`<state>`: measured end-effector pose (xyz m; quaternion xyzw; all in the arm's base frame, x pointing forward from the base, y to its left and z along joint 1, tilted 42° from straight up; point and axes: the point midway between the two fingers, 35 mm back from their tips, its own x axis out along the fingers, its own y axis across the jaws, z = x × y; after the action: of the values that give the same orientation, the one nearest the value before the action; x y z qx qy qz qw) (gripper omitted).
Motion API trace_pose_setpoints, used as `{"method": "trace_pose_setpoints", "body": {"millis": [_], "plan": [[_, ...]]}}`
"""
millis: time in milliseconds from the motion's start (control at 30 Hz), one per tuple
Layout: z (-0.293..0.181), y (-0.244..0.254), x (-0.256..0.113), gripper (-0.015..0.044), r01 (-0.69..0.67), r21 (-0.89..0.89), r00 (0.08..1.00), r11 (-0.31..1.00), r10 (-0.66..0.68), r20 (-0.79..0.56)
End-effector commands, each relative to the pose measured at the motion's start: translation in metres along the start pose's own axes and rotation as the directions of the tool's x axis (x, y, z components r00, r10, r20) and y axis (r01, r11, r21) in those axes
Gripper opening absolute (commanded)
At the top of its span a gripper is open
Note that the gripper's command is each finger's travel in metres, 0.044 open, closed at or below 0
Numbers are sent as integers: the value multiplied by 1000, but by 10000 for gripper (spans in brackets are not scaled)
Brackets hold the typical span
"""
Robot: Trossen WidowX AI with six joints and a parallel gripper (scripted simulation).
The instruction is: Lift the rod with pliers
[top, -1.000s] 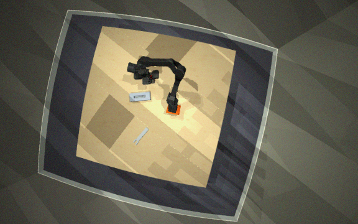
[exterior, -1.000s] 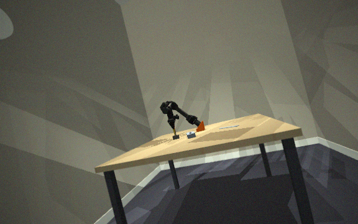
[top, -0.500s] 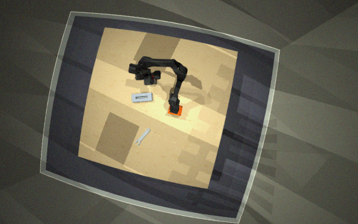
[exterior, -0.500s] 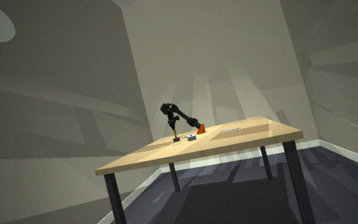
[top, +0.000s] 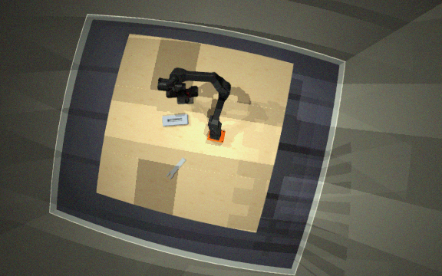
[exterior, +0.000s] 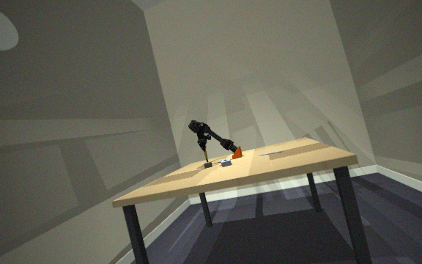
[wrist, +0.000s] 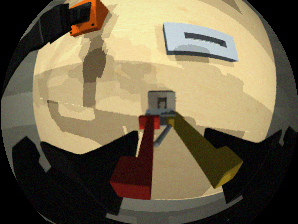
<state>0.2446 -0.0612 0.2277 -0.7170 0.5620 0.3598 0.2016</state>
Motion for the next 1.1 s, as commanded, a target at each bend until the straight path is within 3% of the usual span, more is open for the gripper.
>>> {"method": "trace_pose_setpoints", "body": {"millis": [0, 1067], "plan": [[2, -4, -4, 315, 6, -29, 1000, 1000, -6, 3], [38, -39, -4, 315, 17, -471, 1000, 882, -8, 22]]}}
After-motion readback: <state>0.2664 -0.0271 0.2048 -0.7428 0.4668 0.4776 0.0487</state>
